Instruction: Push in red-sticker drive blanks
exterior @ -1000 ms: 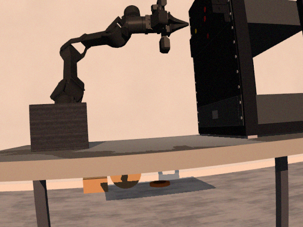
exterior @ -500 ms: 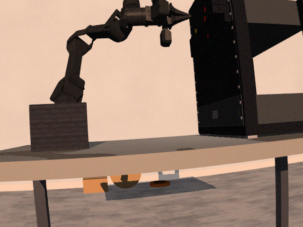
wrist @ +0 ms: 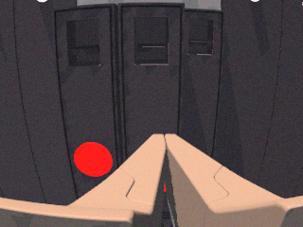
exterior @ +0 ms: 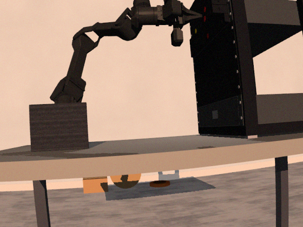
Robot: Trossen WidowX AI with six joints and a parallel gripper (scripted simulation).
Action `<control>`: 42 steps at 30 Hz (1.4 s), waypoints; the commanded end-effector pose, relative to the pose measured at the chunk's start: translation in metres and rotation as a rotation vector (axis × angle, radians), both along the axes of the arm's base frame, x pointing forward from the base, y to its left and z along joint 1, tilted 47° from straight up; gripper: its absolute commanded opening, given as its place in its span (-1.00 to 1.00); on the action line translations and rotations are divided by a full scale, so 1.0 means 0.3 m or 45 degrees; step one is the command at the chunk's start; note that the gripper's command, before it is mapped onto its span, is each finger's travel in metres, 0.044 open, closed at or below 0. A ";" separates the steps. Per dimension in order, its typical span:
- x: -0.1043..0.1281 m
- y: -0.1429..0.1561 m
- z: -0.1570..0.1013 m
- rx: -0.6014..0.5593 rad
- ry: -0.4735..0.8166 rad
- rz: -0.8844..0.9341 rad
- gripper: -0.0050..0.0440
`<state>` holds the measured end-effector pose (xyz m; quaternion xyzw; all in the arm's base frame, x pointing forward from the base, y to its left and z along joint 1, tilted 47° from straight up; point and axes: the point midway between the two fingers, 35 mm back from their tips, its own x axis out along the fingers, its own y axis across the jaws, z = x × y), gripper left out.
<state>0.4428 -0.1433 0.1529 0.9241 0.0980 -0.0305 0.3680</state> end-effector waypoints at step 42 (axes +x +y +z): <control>0.076 -0.005 0.020 -0.007 -0.018 -0.006 -0.80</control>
